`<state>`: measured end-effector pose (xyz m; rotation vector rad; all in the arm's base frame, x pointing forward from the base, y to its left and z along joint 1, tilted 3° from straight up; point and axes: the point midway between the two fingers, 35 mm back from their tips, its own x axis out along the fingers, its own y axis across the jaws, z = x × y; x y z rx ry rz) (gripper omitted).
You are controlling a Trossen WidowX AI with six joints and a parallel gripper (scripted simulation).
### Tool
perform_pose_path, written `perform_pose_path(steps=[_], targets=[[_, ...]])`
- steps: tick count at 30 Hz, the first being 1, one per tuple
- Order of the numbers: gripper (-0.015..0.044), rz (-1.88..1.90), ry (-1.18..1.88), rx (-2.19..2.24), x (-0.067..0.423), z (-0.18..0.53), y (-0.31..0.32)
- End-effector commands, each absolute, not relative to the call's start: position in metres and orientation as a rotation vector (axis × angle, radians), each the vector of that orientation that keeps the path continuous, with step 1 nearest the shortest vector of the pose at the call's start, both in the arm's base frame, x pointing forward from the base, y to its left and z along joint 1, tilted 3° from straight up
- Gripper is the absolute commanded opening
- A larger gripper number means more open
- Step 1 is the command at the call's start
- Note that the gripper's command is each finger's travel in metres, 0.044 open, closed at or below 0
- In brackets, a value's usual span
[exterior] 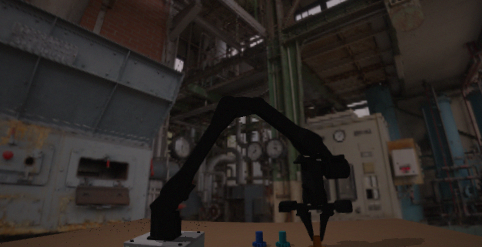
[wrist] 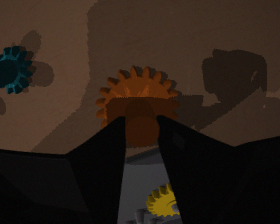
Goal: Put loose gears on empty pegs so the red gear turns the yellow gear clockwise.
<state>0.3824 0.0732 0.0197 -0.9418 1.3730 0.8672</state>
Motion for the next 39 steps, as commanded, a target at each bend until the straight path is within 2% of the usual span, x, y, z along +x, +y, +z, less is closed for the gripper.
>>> perform_pose_path(steps=[1,9,39], targets=[[0.0006,0.868,1.375,-0.947,0.382,0.019,0.073],[0.0,0.802,1.329,-0.949,0.394,0.034,0.069],[0.0,0.837,1.352,-0.946,0.388,0.105,0.076]])
